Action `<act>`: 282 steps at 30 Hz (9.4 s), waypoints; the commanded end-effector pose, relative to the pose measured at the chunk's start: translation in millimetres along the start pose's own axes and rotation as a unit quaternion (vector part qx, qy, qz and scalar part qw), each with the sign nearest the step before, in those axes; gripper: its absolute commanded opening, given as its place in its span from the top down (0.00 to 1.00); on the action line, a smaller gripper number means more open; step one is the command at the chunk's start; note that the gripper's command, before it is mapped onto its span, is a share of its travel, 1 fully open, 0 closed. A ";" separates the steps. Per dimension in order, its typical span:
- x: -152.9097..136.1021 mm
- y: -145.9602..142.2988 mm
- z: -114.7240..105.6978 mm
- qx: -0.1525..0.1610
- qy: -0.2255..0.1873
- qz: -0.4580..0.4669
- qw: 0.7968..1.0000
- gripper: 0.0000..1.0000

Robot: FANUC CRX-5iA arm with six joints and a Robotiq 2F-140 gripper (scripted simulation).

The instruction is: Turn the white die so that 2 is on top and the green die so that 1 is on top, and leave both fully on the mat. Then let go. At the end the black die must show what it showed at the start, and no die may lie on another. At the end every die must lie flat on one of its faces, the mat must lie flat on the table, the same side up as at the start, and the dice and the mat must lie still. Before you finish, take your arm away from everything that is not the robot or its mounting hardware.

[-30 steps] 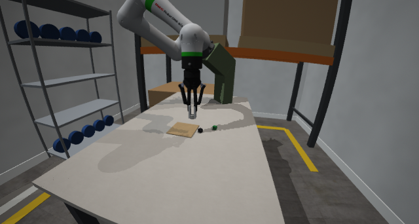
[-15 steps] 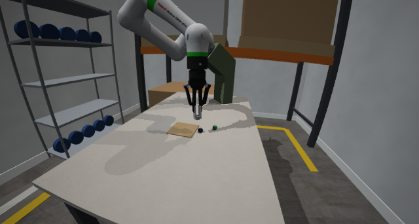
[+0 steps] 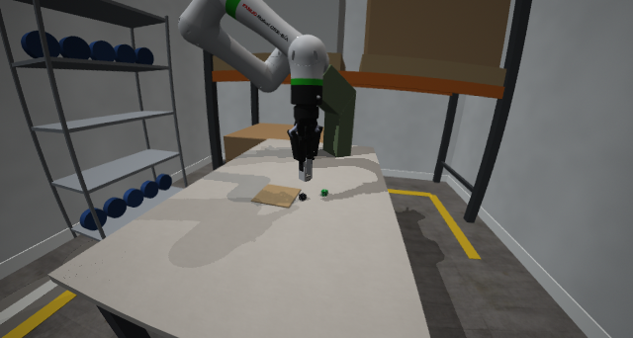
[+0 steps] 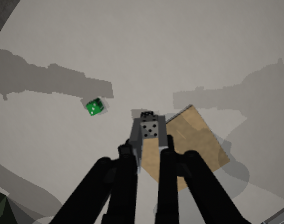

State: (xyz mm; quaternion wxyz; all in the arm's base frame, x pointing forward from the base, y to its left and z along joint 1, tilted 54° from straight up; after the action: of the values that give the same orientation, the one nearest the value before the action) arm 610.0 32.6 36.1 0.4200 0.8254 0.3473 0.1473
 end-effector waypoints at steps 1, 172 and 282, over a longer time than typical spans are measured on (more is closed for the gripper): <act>6.2 -7.1 -0.2 0.005 -0.005 -0.086 0.996 0.91; 37.0 -116.1 101.0 -0.429 -0.294 -0.565 0.641 0.91; 36.9 -116.0 112.9 -0.429 -0.294 -0.565 0.641 0.79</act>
State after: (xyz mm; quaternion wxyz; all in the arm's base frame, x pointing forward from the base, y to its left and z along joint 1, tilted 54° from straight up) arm 644.7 38.5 -126.1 0.8083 0.1965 0.5021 -0.2364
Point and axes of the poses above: the point where the finger pads meet when closed, its own z axis out along the fingers, its own y axis across the jaws, x = y × z, the point moved 3 cm from there along -z, back along the fingers, and after that the axes turned 15 degrees about z, right-handed, at the moved point
